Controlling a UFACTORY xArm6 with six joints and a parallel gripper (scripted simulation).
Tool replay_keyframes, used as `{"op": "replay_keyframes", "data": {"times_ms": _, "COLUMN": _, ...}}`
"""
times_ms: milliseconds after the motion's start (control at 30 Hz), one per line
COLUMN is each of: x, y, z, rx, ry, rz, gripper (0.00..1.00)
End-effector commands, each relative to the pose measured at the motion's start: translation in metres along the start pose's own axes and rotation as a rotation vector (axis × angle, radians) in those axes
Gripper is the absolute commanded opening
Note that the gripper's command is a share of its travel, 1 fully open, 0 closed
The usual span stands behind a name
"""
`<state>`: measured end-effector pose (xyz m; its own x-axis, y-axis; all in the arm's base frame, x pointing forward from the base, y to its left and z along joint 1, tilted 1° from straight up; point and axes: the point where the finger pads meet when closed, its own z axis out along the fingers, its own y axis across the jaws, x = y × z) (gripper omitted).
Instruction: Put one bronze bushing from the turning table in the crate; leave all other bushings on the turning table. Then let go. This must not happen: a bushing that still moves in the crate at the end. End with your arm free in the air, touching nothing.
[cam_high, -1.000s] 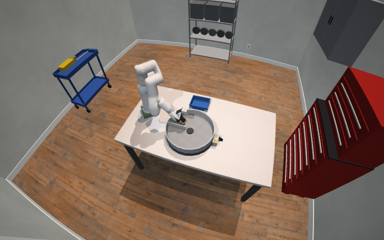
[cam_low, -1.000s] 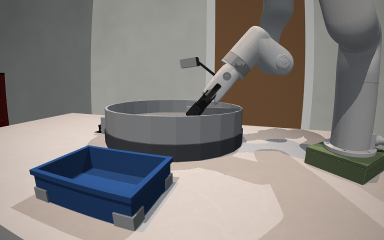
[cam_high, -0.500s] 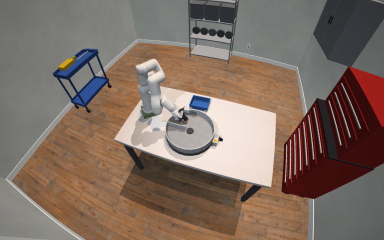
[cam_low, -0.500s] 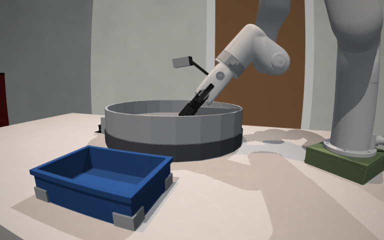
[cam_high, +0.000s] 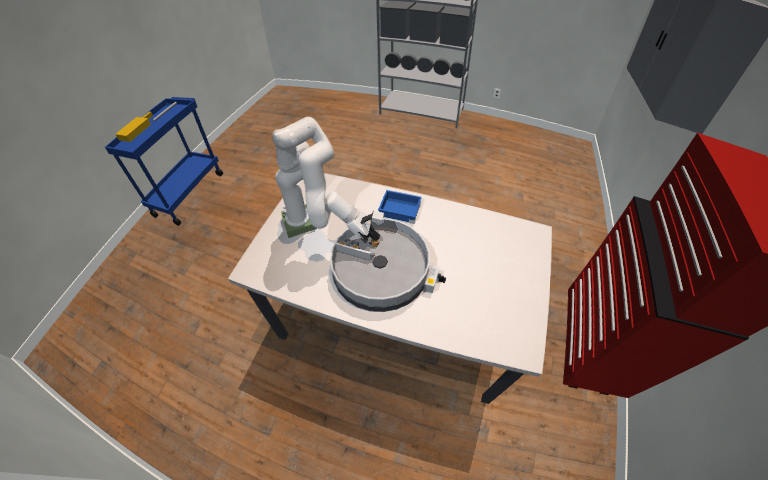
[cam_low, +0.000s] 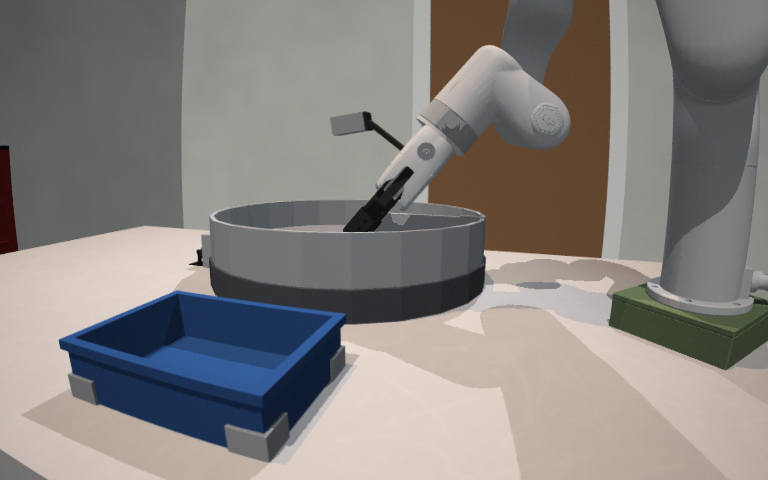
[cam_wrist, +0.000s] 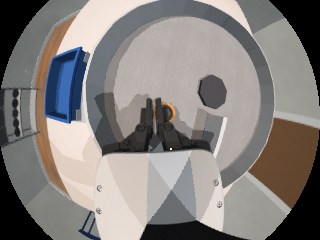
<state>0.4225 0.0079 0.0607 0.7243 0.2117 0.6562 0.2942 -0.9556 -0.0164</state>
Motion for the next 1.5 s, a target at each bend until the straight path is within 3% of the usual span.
{"op": "replay_keyframes", "data": {"times_ms": 0, "x": 0.007, "y": -0.003, "z": 0.005, "rx": -0.001, "ry": 0.002, "rz": -0.001, "gripper": 0.00}}
{"op": "replay_keyframes", "data": {"times_ms": 1467, "x": 0.061, "y": 0.000, "z": 0.050, "rx": -0.001, "ry": 0.002, "rz": -0.001, "gripper": 0.00}}
